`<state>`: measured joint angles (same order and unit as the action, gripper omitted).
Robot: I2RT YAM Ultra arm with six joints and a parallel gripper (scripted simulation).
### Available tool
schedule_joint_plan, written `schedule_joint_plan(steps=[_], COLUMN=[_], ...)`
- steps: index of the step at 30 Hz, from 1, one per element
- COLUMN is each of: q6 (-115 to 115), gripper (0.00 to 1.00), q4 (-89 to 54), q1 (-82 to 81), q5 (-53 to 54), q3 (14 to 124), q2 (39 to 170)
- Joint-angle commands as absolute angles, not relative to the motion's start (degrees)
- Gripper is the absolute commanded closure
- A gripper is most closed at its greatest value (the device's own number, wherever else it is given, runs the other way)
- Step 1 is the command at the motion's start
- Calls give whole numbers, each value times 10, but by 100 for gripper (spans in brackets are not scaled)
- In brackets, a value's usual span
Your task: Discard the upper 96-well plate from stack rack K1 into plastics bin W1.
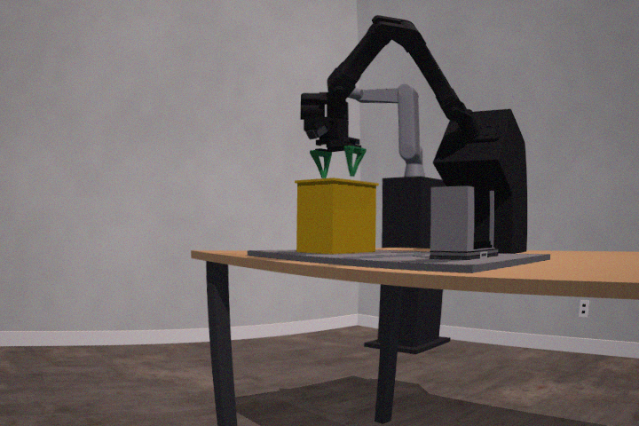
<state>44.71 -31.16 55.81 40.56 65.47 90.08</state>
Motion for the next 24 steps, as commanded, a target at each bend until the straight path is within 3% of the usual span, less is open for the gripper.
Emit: schedule_joint_plan(steps=[1,24], q6=[444,484], gripper=[0,0], q4=[-304,-379], q1=[560,599], q5=[406,427], q3=[653,683], q2=[897,862])
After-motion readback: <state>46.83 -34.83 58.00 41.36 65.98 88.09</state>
